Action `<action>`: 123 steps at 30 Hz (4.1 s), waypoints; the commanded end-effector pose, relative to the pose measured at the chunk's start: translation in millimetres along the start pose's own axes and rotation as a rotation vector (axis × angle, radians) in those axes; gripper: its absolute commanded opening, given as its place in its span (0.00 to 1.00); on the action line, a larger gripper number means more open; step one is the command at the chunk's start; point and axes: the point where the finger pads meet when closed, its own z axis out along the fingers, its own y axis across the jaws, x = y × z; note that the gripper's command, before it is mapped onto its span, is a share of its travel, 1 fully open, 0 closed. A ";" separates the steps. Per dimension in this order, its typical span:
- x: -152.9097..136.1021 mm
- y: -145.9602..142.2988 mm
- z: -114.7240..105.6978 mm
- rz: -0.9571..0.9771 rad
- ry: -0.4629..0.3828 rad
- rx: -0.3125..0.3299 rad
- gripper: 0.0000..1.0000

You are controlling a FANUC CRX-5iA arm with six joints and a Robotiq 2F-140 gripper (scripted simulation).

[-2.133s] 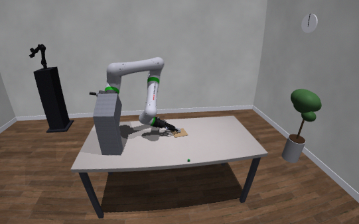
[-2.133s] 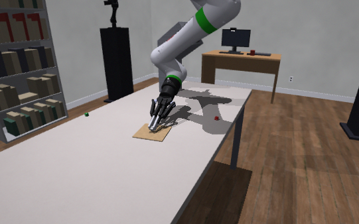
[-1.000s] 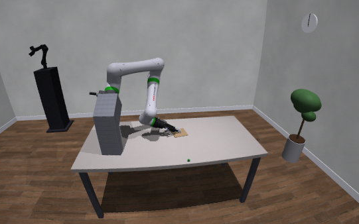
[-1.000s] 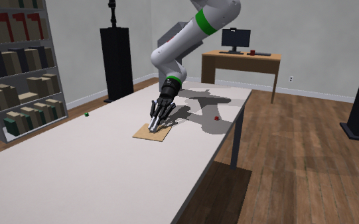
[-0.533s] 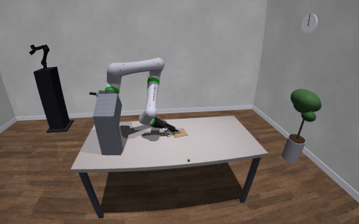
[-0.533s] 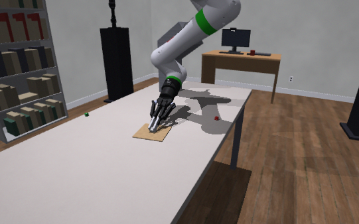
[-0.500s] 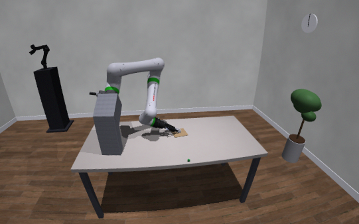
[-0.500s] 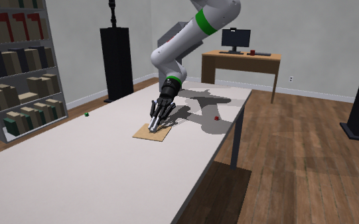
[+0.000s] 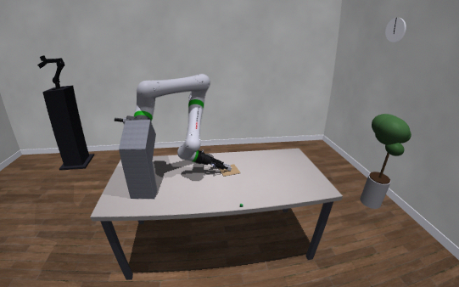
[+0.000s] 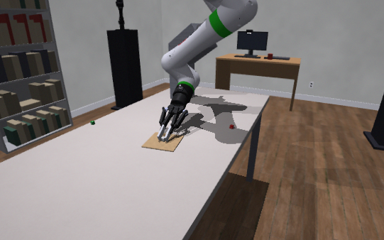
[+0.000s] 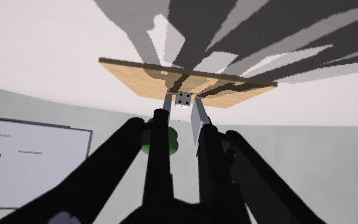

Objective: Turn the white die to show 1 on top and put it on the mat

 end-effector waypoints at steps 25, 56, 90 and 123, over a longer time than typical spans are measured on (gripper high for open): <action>-0.2 -0.2 0.0 0.000 0.000 0.000 0.27; -0.2 -0.2 -24.4 0.000 0.000 0.000 0.27; -47.8 -0.1 -75.4 0.000 0.000 0.000 0.27; -86.2 0.1 -58.4 0.001 0.520 -0.002 0.27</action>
